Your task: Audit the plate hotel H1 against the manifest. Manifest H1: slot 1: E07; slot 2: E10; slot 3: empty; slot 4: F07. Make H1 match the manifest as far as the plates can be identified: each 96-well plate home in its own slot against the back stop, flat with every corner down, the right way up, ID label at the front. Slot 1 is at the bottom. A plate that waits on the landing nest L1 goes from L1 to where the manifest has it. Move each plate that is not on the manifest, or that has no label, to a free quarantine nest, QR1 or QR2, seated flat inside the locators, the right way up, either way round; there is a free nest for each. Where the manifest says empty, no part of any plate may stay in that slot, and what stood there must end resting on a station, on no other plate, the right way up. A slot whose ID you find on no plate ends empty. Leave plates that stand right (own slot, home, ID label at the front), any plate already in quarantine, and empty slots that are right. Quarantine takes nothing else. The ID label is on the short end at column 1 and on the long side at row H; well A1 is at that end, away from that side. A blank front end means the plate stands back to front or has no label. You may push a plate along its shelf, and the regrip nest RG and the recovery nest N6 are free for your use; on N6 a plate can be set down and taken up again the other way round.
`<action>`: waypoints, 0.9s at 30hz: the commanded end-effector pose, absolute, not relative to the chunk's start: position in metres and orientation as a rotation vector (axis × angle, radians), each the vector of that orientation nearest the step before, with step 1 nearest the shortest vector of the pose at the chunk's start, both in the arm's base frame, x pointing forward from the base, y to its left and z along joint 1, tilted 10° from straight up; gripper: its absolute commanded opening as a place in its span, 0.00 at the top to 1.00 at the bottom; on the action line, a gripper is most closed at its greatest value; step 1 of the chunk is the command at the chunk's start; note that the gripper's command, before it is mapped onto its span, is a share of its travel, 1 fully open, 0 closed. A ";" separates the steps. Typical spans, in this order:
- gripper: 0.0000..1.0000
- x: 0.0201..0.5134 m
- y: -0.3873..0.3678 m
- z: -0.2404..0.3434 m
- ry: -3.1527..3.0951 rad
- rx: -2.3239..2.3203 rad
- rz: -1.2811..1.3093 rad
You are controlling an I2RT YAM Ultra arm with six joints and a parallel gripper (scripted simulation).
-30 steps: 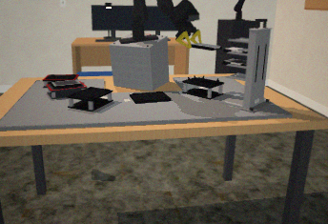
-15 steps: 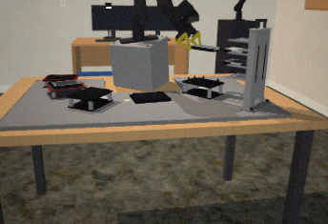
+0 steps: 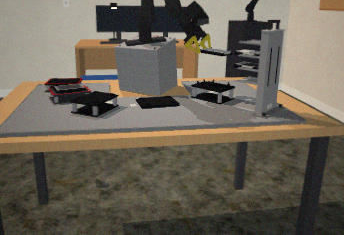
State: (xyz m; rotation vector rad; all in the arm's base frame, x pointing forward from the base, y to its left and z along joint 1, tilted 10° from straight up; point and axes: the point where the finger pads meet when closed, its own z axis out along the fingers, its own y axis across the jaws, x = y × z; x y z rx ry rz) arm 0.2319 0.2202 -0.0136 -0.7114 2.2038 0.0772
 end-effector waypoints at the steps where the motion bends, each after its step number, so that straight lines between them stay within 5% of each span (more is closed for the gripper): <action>1: 0.14 0.236 0.224 -0.010 2.178 -0.701 0.094; 27: 0.14 0.237 0.222 -0.023 2.181 -0.701 0.090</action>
